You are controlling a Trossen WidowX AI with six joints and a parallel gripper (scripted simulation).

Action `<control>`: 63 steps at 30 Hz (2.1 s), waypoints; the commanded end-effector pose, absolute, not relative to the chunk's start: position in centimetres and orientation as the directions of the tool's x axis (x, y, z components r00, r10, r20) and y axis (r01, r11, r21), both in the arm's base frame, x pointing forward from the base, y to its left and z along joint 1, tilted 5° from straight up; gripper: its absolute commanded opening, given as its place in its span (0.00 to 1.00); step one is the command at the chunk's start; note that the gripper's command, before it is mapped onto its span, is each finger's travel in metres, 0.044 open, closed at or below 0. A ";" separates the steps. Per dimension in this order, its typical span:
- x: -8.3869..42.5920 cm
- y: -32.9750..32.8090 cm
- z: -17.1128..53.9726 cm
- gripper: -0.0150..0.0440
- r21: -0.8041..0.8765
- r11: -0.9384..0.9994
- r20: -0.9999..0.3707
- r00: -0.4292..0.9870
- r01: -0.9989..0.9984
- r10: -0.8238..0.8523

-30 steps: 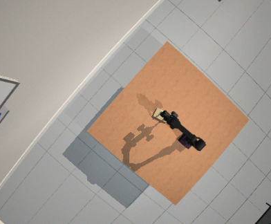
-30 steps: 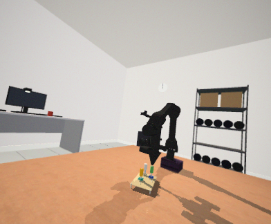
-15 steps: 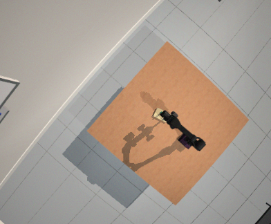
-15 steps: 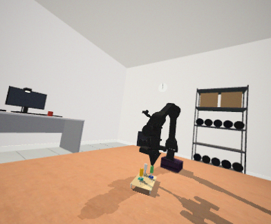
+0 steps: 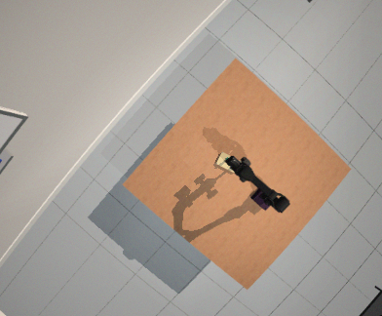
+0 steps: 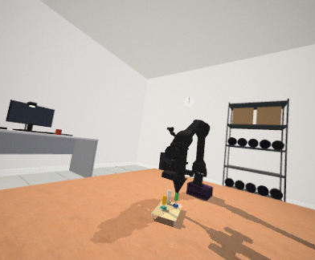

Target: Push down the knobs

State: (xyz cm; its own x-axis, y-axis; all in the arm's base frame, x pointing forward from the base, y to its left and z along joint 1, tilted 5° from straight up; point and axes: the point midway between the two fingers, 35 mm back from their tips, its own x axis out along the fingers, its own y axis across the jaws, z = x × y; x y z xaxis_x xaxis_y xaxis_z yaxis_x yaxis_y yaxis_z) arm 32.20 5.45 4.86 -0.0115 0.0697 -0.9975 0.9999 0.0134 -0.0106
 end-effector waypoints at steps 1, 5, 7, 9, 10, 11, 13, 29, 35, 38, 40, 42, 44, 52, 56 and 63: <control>32.2 5.5 4.9 0.25 -0.011 0.011 -0.997 -0.012 1.000 0.075; 32.2 5.5 4.9 0.25 -0.011 0.011 -0.997 -0.012 1.000 0.075; 32.2 5.5 4.9 0.25 -0.011 0.011 -0.997 -0.012 1.000 0.075; 32.2 5.5 4.9 0.25 -0.011 0.011 -0.997 -0.012 1.000 0.075; 32.2 5.5 4.9 0.25 -0.011 0.011 -0.997 -0.012 1.000 0.075; 32.2 5.5 4.9 0.25 -0.011 0.011 -0.997 -0.012 1.000 0.075; 32.2 5.5 4.9 0.25 -0.011 0.011 -0.997 -0.012 1.000 0.075; 32.2 5.6 4.4 0.25 -0.012 0.011 -0.997 -0.012 1.000 0.075; 32.2 5.6 4.1 0.25 -0.012 0.011 -0.997 -0.012 1.000 0.075; 32.2 5.6 4.1 0.25 -0.012 0.011 -0.997 -0.012 1.000 0.075; 32.2 5.6 4.1 0.25 -0.012 0.011 -0.997 -0.012 1.000 0.075; 32.2 5.6 4.1 0.25 -0.012 0.011 -0.997 -0.012 1.000 0.075; 32.2 5.6 4.0 0.25 -0.012 0.011 -0.997 -0.012 1.000 0.075; 32.2 5.6 3.6 0.25 -0.012 0.011 -0.997 -0.012 1.000 0.075; 32.2 5.6 3.6 0.25 -0.012 0.011 -0.997 -0.012 1.000 0.075; 32.2 5.7 3.2 0.25 -0.012 0.011 -0.997 -0.012 1.000 0.075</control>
